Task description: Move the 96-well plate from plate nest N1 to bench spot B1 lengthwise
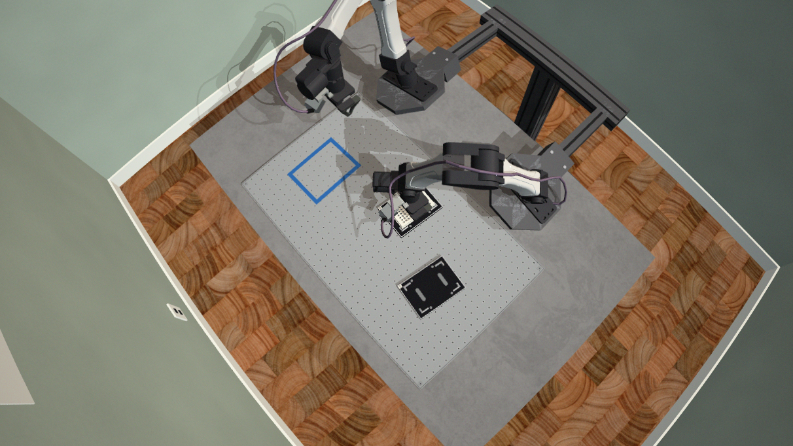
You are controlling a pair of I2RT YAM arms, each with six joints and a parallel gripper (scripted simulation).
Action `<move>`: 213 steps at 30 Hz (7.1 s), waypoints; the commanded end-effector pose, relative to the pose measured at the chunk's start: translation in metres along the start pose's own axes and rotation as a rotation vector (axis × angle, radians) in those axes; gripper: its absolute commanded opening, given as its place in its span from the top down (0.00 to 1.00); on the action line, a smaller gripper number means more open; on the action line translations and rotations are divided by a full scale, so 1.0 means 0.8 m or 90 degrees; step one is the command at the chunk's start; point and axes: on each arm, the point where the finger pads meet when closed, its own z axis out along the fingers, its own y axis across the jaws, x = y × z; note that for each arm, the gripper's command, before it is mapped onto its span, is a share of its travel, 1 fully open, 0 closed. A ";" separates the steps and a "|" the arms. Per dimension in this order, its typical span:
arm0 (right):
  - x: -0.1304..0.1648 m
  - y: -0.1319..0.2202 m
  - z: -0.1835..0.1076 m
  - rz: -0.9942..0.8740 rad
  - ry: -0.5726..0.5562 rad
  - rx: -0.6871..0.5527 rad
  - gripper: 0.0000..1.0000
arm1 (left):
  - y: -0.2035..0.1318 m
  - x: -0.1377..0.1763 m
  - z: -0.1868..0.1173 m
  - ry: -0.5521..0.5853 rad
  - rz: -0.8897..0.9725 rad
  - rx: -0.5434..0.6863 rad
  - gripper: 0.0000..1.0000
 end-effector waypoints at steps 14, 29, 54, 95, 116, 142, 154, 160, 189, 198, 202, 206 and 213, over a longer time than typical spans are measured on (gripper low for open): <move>0.014 0.000 0.009 -0.007 0.031 0.010 0.00 | 0.001 -0.012 0.000 -0.016 -0.007 0.008 1.00; 0.014 0.000 0.009 -0.007 0.031 0.010 0.00 | 0.001 -0.012 0.000 -0.016 -0.007 0.008 0.00; 0.014 0.000 0.009 -0.007 0.031 0.010 0.00 | 0.002 -0.012 -0.004 -0.019 -0.008 0.011 0.00; 0.014 0.000 0.009 -0.007 0.031 0.010 0.00 | 0.000 -0.011 -0.015 -0.018 -0.006 0.010 0.00; 0.014 0.000 0.009 -0.007 0.031 0.010 0.00 | -0.004 0.001 -0.030 -0.014 0.001 0.009 0.00; 0.014 0.000 0.009 -0.007 0.031 0.010 0.00 | -0.006 0.000 -0.031 -0.016 0.000 0.013 0.00; 0.014 0.000 0.009 -0.007 0.031 0.010 0.00 | -0.009 -0.003 -0.033 -0.019 -0.001 0.016 0.00; 0.014 0.000 0.009 -0.007 0.031 0.010 0.00 | -0.012 -0.006 -0.049 -0.022 -0.003 0.022 0.00; 0.014 0.000 0.009 -0.007 0.031 0.010 0.00 | -0.010 -0.003 -0.129 -0.022 -0.003 0.022 0.00; 0.014 0.000 0.009 -0.007 0.031 0.010 0.00 | -0.005 0.010 -0.108 0.002 0.006 -0.002 0.00; 0.014 0.000 0.009 -0.007 0.031 0.010 0.00 | -0.005 0.010 -0.108 0.002 0.006 -0.002 0.00; 0.014 0.000 0.009 -0.007 0.031 0.010 0.00 | -0.005 0.010 -0.108 0.003 0.006 -0.002 0.00; 0.014 0.000 0.009 -0.007 0.031 0.010 0.00 | -0.002 0.002 -0.112 -0.009 -0.001 0.006 0.00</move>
